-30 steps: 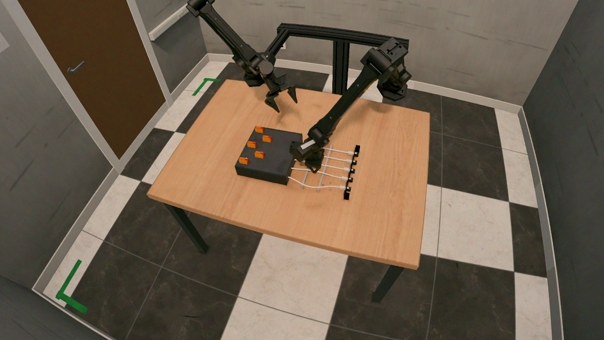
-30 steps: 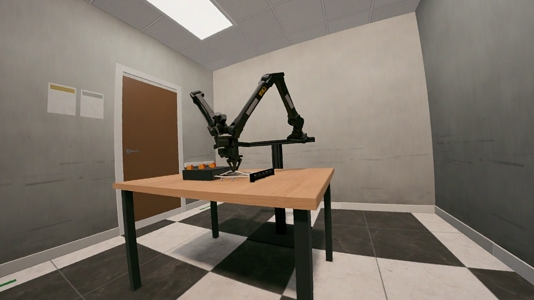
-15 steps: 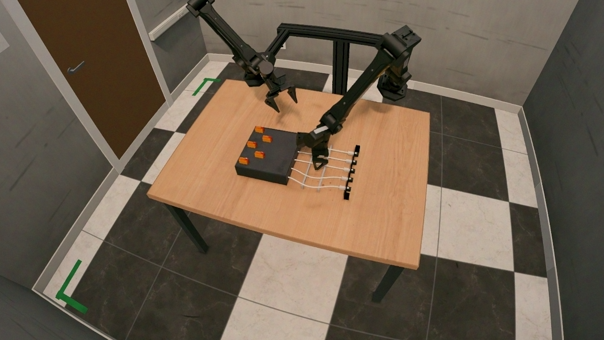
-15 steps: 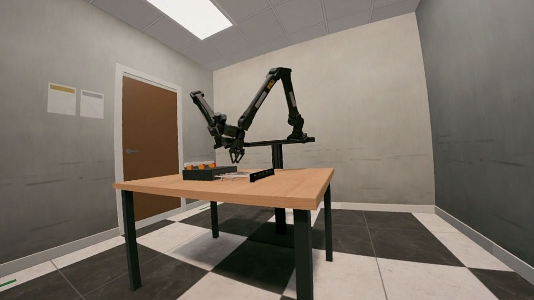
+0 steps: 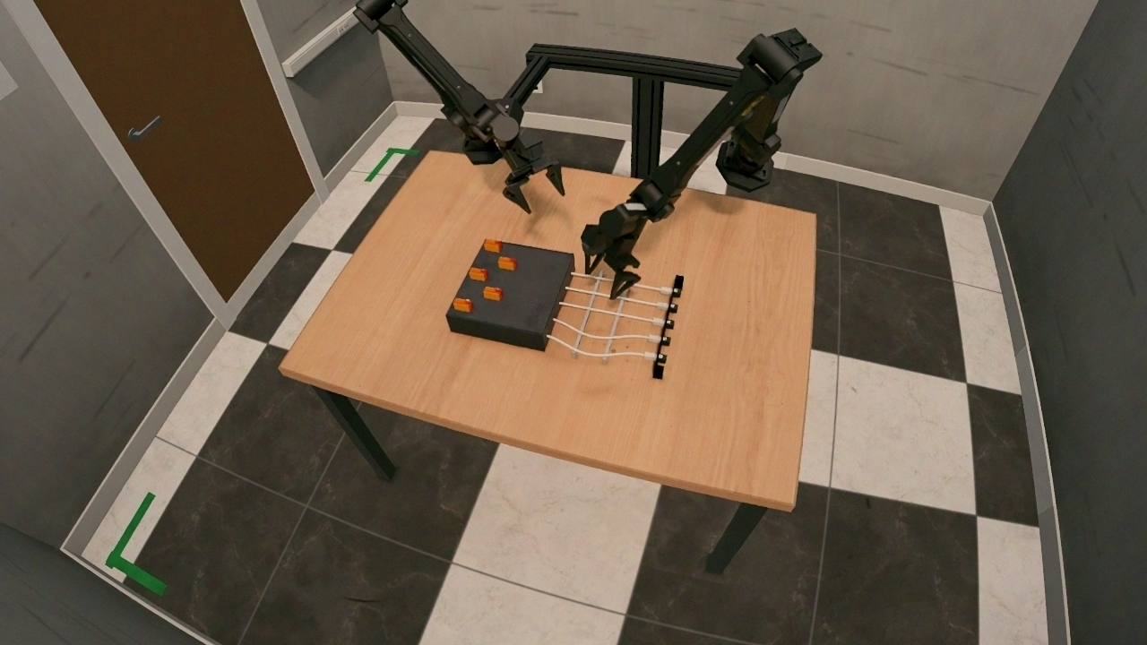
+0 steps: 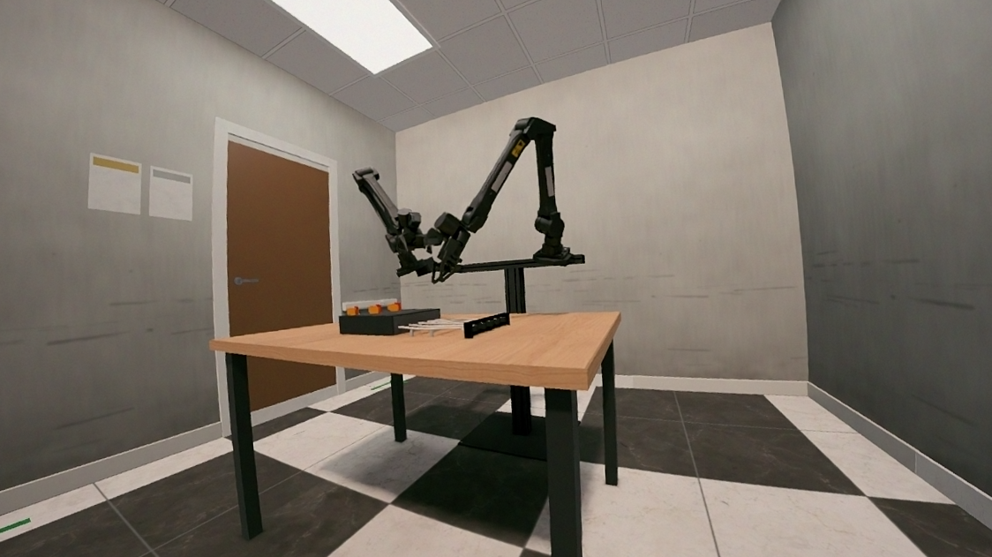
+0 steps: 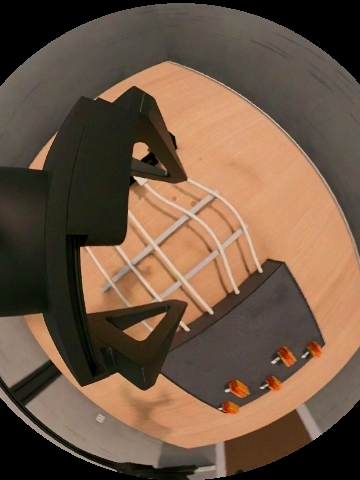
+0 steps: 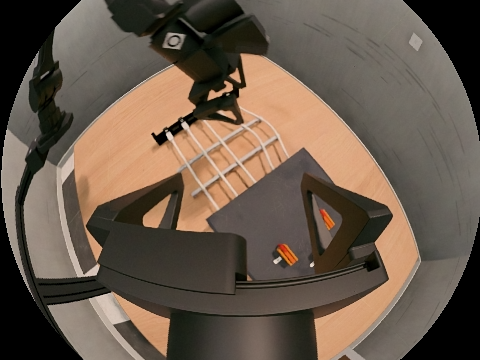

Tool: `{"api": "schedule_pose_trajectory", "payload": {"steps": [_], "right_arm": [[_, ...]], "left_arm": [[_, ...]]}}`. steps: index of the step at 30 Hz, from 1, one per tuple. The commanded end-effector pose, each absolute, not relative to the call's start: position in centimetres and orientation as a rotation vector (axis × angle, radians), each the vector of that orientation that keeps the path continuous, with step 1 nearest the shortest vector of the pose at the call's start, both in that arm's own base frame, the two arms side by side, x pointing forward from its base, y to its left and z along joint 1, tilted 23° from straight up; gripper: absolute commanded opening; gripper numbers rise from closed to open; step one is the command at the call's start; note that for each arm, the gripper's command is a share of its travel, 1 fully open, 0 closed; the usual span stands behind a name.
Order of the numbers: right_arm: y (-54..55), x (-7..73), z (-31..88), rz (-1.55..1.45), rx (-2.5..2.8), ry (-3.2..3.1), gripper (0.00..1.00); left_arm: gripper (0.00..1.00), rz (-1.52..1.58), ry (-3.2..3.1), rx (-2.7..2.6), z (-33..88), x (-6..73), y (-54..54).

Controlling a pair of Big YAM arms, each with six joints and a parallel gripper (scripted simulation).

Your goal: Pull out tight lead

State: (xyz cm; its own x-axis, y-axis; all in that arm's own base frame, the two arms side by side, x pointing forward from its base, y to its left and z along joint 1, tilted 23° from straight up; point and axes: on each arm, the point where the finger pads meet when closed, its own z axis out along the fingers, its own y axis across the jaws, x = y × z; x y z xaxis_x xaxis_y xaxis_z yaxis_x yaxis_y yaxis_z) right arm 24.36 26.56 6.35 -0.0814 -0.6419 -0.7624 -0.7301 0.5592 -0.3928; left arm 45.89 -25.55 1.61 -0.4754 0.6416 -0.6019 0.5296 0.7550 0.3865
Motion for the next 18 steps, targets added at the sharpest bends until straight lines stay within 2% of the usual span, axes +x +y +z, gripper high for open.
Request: {"api": "schedule_pose_trajectory", "payload": {"steps": [1,13,18], "right_arm": [[27.5,25.2,7.7,0.118,-1.110,1.761,1.00],[27.5,25.2,7.7,0.118,-1.110,1.761,1.00],[27.4,25.9,8.3,0.080,-1.192,1.733,1.00]], "left_arm": [[1.00,0.113,2.142,0.701,3.7,45.9,-26.8],[1.00,0.148,2.138,0.720,3.4,46.4,-26.3],[0.43,0.247,2.153,0.919,1.5,47.0,-25.5]]}}
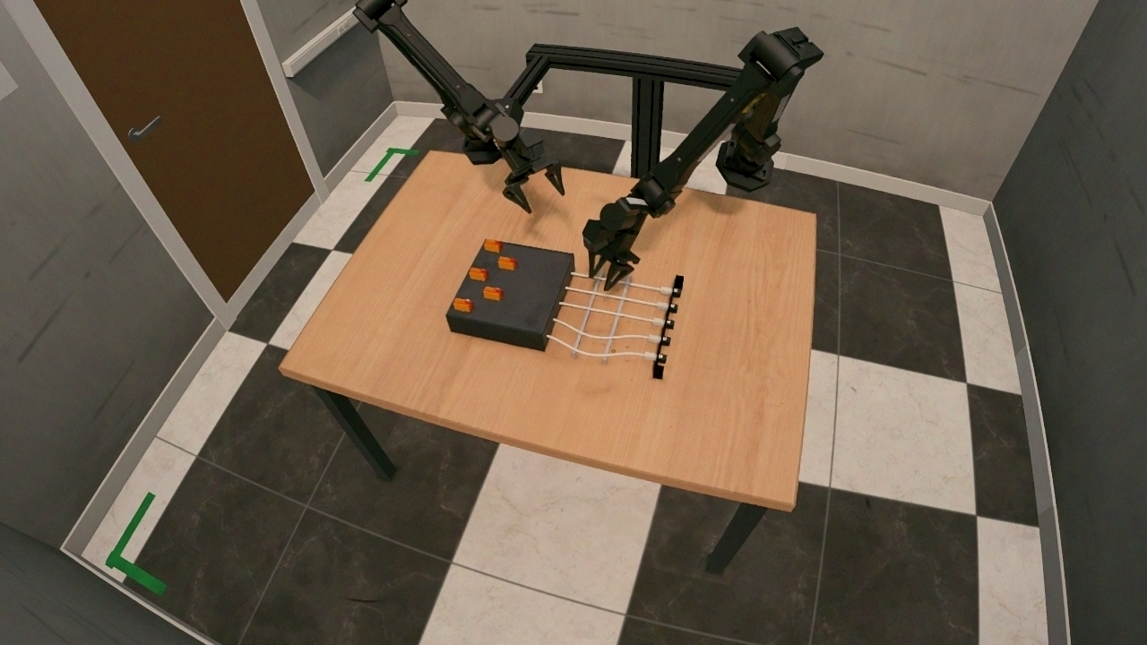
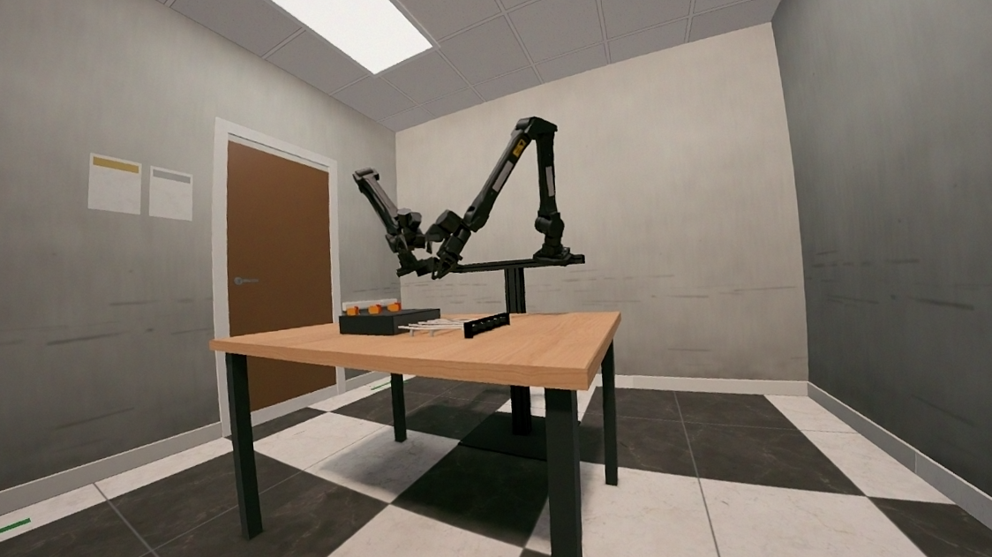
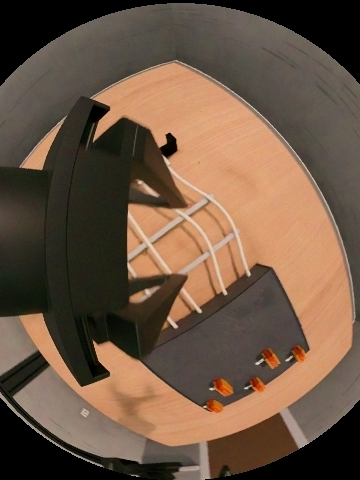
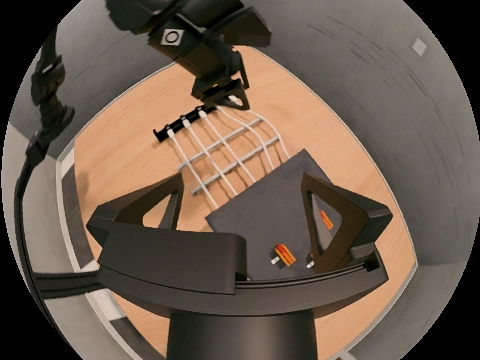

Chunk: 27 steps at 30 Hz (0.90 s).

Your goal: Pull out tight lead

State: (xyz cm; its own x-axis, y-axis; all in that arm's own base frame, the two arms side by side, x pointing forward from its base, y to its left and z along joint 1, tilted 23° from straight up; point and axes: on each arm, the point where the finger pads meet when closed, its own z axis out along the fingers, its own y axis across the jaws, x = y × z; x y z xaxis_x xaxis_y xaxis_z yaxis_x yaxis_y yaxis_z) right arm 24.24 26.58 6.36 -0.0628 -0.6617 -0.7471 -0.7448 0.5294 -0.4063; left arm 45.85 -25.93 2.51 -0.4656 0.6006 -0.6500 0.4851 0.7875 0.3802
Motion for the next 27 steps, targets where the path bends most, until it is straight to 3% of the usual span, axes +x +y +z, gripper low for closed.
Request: {"api": "schedule_pose_trajectory", "payload": {"steps": [1,20,27], "right_arm": [[27.4,25.9,8.3,0.084,-1.212,1.733,1.00],[27.5,25.3,8.2,0.161,-1.337,1.741,1.00],[27.5,25.3,8.2,0.161,-1.337,1.741,1.00]], "left_arm": [[0.32,0.268,2.157,0.982,0.9,46.9,-25.3],[0.32,0.546,2.113,2.028,-10.1,45.9,-24.8],[0.32,0.594,2.145,2.087,-11.6,46.4,-23.8]]}}
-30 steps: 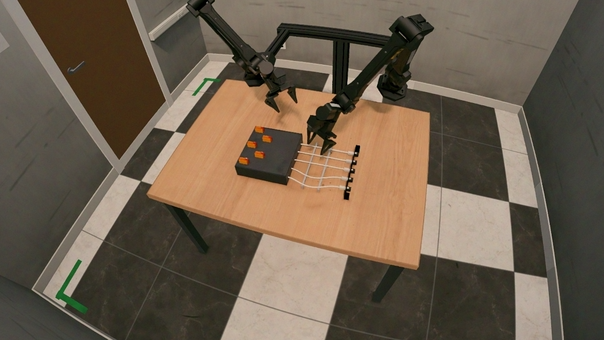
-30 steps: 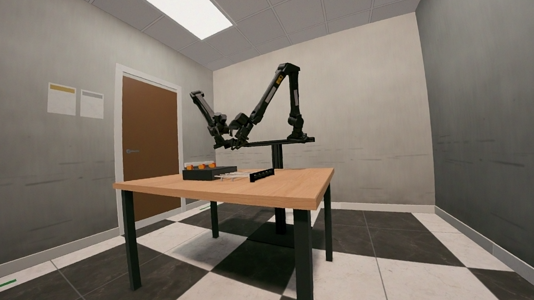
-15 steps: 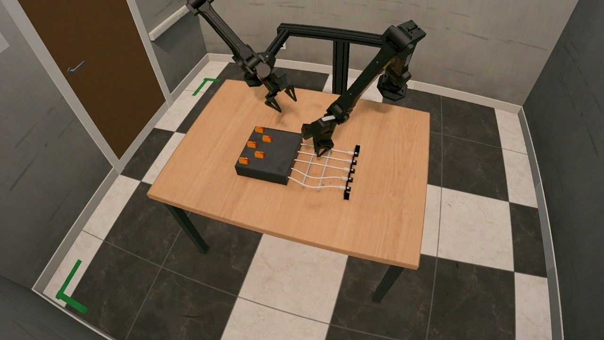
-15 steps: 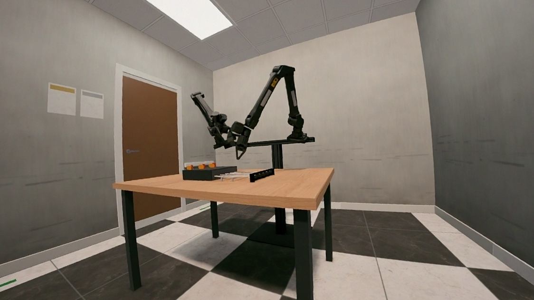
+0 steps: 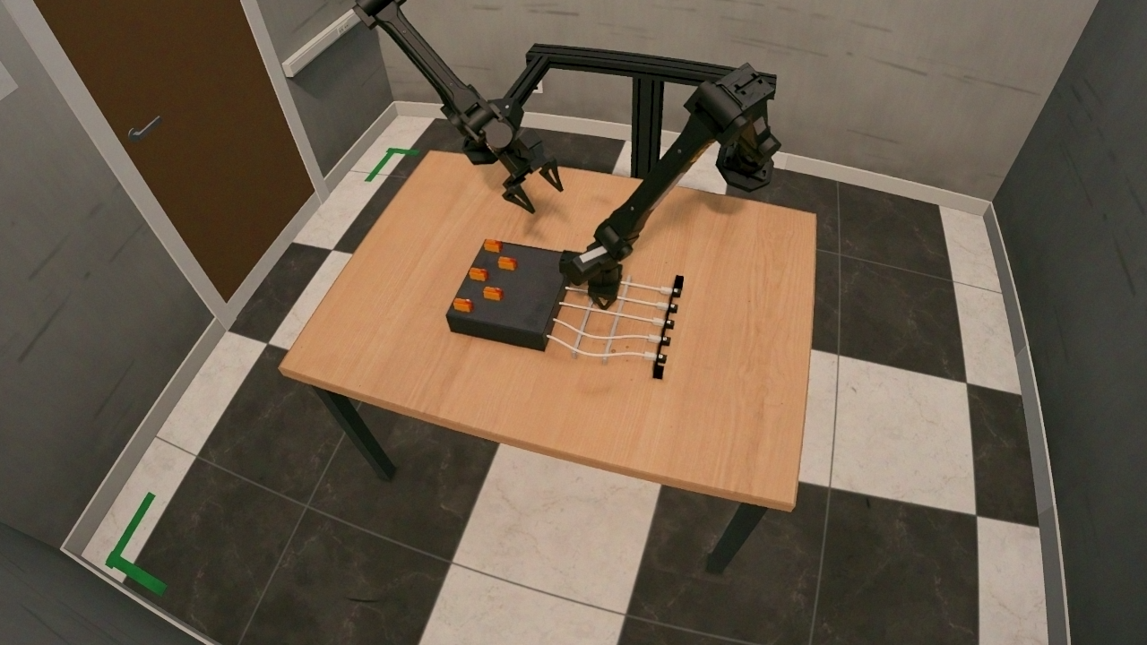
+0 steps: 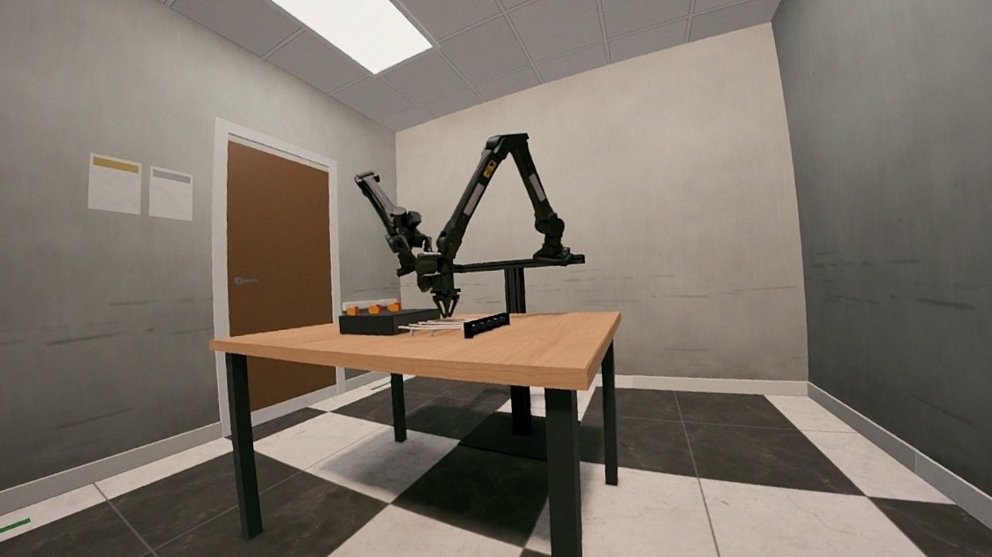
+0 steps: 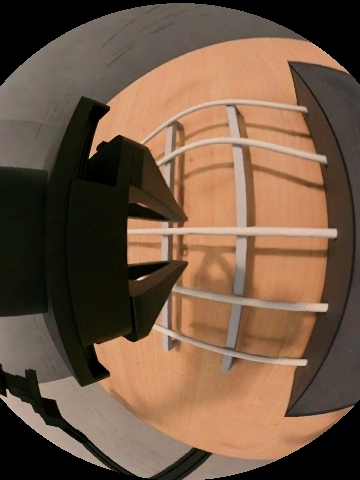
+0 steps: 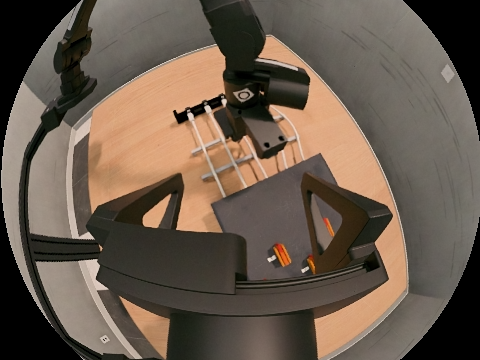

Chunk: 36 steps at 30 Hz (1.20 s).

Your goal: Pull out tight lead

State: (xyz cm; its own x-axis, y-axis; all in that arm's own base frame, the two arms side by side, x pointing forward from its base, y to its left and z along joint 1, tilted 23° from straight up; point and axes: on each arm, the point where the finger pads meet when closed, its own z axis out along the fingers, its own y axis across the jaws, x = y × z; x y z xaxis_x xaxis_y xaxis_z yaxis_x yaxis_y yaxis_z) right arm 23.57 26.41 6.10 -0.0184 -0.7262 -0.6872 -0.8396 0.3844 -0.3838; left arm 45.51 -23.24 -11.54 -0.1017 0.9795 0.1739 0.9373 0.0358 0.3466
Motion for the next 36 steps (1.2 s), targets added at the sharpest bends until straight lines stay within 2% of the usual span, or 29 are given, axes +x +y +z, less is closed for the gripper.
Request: {"api": "schedule_pose_trajectory", "payload": {"steps": [1,31,32,36], "right_arm": [[27.5,25.3,8.2,0.161,-1.337,1.741,1.00],[27.2,24.4,7.2,0.163,-1.360,1.749,1.00],[27.2,24.4,7.2,0.163,-1.360,1.749,1.00],[27.2,24.4,7.2,0.163,-1.360,1.749,1.00]], "left_arm": [[0.32,0.596,2.151,2.082,-11.6,46.5,-23.8],[0.32,0.593,2.146,2.056,-13.8,48.4,-23.6],[0.21,0.595,2.141,2.047,-13.2,48.7,-23.8],[0.15,0.595,2.140,2.047,-13.2,48.7,-23.8]]}}
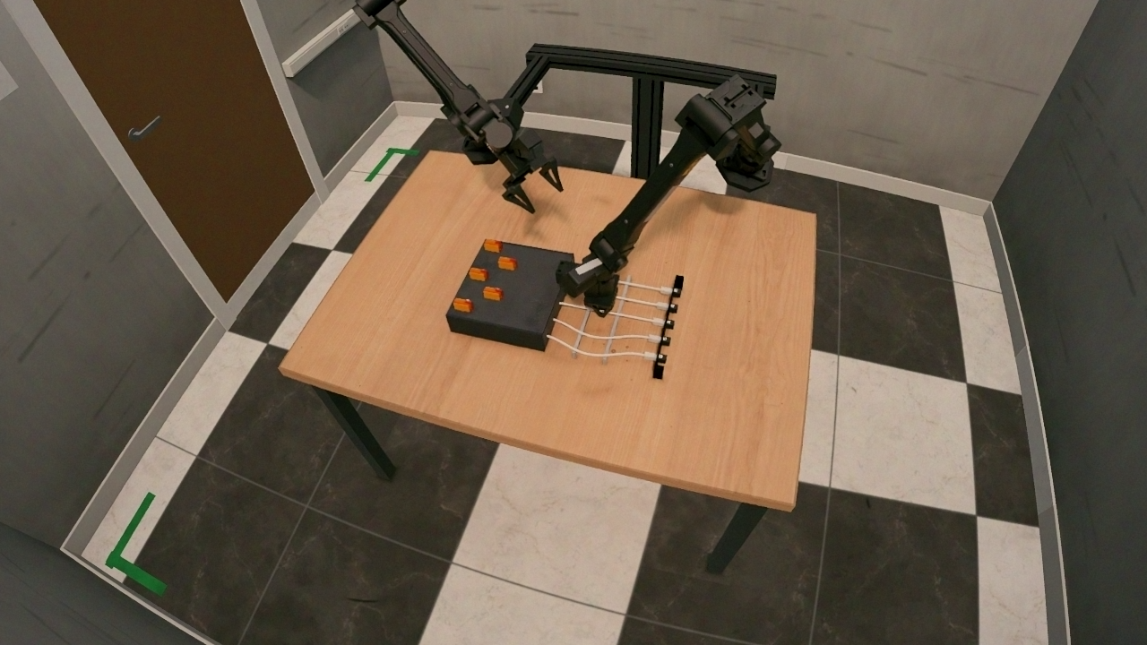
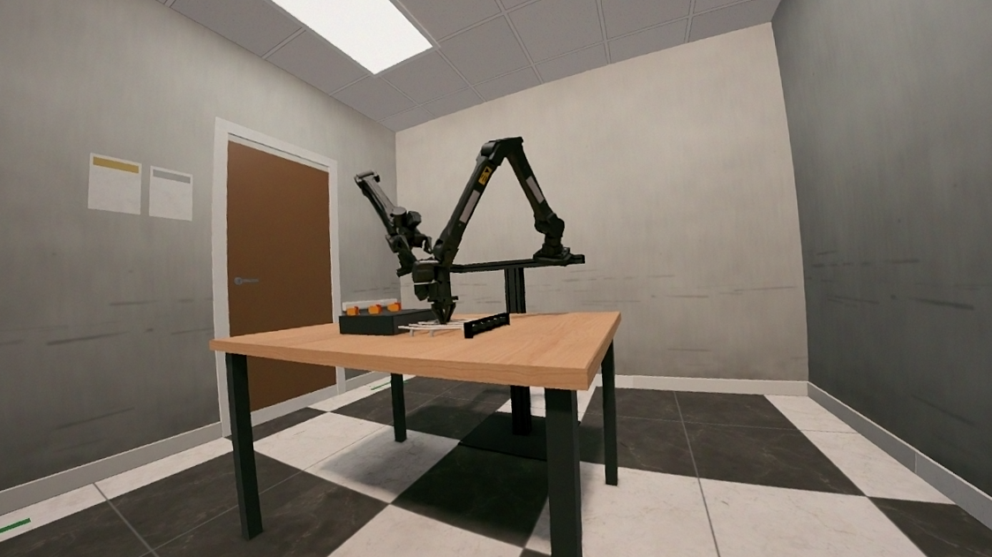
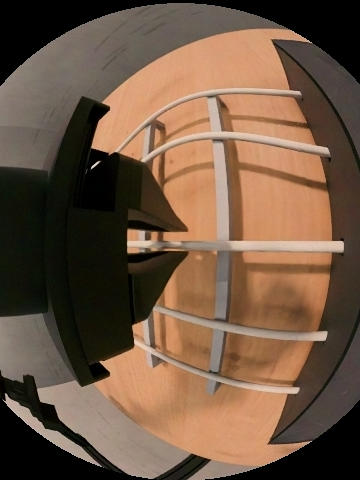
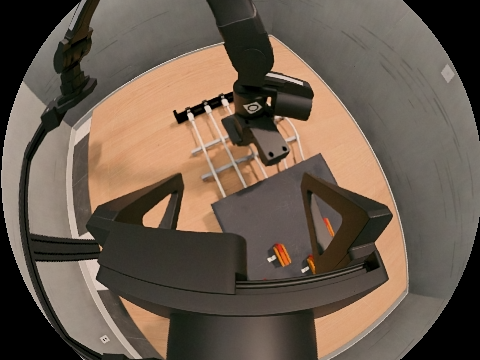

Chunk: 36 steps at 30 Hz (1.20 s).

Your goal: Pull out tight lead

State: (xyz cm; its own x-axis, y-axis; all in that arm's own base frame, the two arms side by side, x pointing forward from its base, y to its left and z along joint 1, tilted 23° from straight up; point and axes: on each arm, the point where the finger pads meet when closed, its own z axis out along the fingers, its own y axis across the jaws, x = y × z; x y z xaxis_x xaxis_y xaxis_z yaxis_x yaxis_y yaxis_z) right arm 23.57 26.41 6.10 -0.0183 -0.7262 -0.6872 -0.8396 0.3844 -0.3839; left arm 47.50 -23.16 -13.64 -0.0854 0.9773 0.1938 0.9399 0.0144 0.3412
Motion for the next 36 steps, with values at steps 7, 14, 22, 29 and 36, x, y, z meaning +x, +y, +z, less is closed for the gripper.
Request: {"api": "schedule_pose_trajectory", "payload": {"steps": [7,14,22,29,36], "right_arm": [[27.2,24.4,7.2,0.163,-1.360,1.749,1.00],[27.2,24.4,7.2,0.163,-1.360,1.749,1.00],[27.2,24.4,7.2,0.163,-1.360,1.749,1.00],[27.2,24.4,7.2,0.163,-1.360,1.749,1.00],[27.2,24.4,7.2,0.163,-1.360,1.749,1.00]], "left_arm": [[0.06,0.596,2.135,2.045,-12.8,48.2,-23.7],[0.00,0.596,2.135,2.045,-12.8,48.2,-23.7],[0.00,0.594,2.112,2.030,-11.5,48.4,-25.0],[0.00,0.588,2.117,2.031,-10.7,47.8,-25.3],[0.00,0.591,2.098,2.002,-8.9,48.3,-26.2]]}}
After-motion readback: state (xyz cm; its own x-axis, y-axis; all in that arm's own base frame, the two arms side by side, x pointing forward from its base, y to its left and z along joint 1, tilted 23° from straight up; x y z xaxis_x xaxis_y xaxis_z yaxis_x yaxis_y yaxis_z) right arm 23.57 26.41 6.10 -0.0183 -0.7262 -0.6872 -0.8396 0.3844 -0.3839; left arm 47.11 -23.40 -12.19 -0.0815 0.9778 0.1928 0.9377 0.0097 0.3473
